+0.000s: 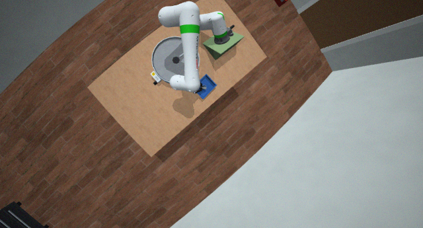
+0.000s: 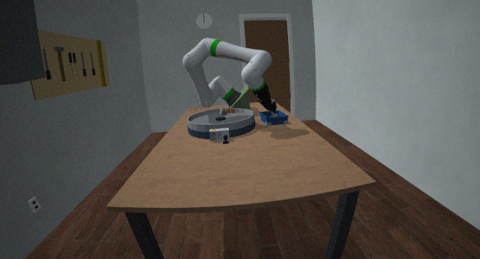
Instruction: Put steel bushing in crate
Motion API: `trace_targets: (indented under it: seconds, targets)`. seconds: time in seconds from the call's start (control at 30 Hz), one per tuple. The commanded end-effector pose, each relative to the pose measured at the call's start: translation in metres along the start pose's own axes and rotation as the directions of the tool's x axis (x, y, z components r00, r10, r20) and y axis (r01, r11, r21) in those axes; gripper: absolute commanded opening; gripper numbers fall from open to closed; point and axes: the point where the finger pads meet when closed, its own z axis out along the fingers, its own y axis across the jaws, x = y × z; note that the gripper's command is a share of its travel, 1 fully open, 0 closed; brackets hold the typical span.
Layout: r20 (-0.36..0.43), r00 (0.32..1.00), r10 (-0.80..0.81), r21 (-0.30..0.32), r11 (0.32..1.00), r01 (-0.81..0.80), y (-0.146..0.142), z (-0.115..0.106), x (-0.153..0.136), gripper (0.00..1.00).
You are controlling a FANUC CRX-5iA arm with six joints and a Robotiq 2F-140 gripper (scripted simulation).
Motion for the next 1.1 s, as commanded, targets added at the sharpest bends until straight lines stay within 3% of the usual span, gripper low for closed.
trace_targets:
  seconds: [0.0,0.4,0.43,1.07]
  targets:
    - [0.000,1.000,0.000,0.000,1.000,0.000,-0.0002,-0.0002,-0.0002,0.00]
    - [0.000,1.000,0.000,0.000,1.000,0.000,-0.0002,-0.0002,-0.0002,0.00]
    - [0.000,1.000,0.000,0.000,1.000,0.000,-0.0002,-0.0002,-0.0002,0.07]
    - [0.000,1.000,0.000,0.000,1.000,0.000,-0.0002,-0.0002,-0.0002,0.07]
